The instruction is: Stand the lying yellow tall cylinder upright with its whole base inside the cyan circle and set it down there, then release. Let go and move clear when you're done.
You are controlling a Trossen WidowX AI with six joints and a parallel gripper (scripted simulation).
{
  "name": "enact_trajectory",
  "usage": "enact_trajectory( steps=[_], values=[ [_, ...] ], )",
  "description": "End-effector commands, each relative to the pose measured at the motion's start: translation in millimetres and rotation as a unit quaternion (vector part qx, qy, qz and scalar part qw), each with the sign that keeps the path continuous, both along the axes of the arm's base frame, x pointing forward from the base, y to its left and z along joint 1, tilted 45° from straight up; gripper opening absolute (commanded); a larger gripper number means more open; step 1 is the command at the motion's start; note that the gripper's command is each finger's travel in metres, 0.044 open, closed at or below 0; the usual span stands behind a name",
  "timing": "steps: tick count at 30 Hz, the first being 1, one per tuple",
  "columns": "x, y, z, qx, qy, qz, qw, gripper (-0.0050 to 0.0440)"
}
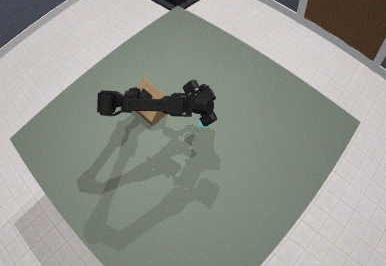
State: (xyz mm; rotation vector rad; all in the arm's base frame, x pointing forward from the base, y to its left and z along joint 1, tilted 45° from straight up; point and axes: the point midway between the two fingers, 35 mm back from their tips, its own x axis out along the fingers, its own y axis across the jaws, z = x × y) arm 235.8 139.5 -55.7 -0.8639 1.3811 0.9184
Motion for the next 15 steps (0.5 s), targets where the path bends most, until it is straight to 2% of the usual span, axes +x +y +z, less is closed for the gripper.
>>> enact_trajectory(
  steps=[1, 15],
  values=[
    [3.8, 2.4, 5.9, 0.026, -0.016, 0.004, 1.000, 0.0105],
    [4.4, 1.5, 8.2, 0.070, -0.037, 0.012, 0.997, 0.0105]
  ],
)
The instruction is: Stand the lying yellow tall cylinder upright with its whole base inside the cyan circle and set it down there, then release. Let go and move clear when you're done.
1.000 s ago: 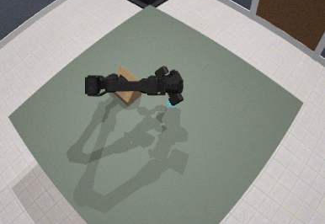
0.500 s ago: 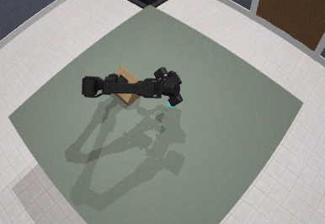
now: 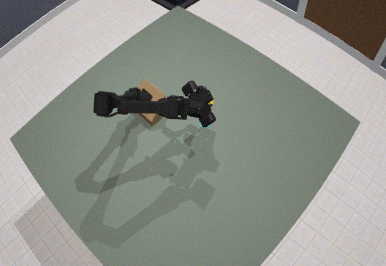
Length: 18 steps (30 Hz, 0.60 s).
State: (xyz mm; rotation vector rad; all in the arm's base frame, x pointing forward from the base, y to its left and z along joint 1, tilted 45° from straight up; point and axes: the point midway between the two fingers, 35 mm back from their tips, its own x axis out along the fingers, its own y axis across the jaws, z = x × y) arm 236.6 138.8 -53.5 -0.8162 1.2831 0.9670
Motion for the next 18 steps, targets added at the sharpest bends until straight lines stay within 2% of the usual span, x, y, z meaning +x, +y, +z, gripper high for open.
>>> enact_trajectory(
  steps=[1, 18],
  values=[
    [3.7, 2.2, 6.3, 0.024, -0.018, 0.004, 1.000, 0.0105],
    [4.0, 0.8, 10.9, 0.075, -0.050, 0.018, 0.996, 0.0105]
  ],
)
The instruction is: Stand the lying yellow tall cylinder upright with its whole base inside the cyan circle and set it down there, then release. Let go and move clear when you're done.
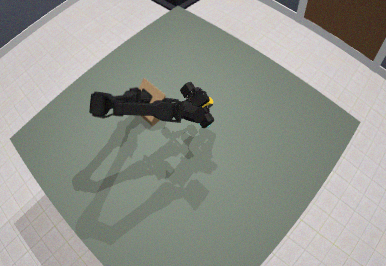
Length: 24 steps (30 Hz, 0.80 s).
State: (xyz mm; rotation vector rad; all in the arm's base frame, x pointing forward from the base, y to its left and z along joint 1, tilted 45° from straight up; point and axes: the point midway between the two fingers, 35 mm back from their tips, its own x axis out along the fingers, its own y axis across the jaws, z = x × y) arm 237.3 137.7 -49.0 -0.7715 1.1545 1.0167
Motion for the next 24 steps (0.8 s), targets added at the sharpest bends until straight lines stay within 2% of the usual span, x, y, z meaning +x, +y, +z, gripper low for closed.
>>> enact_trajectory(
  steps=[1, 24],
  values=[
    [3.4, 1.8, 6.7, 0.022, -0.020, 0.005, 1.000, 0.0105],
    [2.6, -0.6, 14.9, 0.080, -0.068, 0.026, 0.994, 0.0105]
  ],
)
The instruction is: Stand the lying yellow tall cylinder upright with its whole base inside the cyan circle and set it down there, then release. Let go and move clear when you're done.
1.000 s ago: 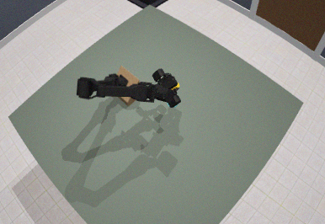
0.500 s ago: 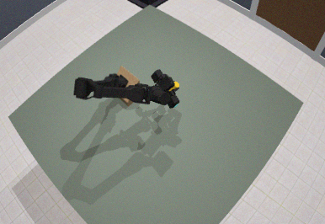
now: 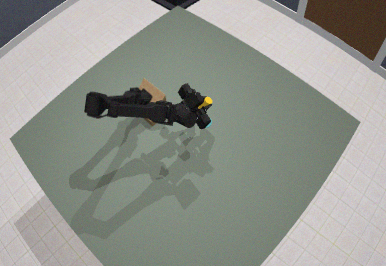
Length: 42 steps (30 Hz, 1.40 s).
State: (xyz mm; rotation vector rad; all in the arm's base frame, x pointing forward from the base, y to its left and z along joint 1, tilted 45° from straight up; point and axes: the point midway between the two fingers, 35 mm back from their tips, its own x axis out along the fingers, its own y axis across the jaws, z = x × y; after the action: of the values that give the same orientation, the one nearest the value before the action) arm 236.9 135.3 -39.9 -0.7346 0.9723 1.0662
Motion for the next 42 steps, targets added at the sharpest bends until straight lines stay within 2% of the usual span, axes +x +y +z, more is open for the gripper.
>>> enact_trajectory(
  steps=[1, 42],
  values=[
    [2.9, 1.6, 6.3, 0.015, -0.018, 0.005, 1.000, 0.0105],
    [-4.1, -4.6, 27.6, 0.105, -0.131, 0.051, 0.984, 0.0105]
  ],
)
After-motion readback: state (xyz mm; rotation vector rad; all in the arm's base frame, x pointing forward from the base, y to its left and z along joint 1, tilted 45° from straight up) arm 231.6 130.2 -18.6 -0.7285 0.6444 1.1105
